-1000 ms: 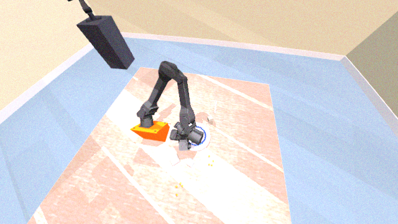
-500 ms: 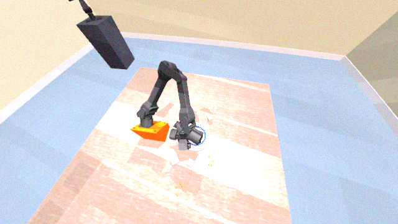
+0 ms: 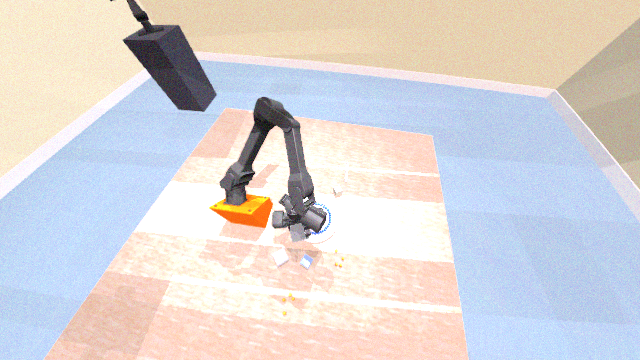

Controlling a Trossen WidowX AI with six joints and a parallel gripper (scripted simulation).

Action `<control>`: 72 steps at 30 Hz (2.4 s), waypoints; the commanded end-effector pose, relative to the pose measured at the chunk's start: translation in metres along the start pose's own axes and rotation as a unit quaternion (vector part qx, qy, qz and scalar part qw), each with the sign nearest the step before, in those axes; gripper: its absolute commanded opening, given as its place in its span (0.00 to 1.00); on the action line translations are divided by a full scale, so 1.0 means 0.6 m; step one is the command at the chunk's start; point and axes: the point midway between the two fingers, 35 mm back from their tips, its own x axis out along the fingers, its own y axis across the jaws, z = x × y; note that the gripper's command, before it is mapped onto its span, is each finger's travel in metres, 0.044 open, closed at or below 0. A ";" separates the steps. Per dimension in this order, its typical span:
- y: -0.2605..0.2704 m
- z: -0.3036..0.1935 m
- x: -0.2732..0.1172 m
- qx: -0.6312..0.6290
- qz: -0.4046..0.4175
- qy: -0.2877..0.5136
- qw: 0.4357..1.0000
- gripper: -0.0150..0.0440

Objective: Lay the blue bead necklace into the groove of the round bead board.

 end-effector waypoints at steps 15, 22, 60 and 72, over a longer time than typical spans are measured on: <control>0.011 -0.008 -0.035 -0.670 -0.002 -0.003 0.742 0.46; 0.012 -0.010 -0.041 -0.780 -0.002 -0.003 0.626 0.46; 0.015 -0.013 -0.041 -0.925 -0.003 -0.002 0.380 0.46; 0.018 -0.012 -0.027 -0.926 -0.004 -0.004 0.378 0.46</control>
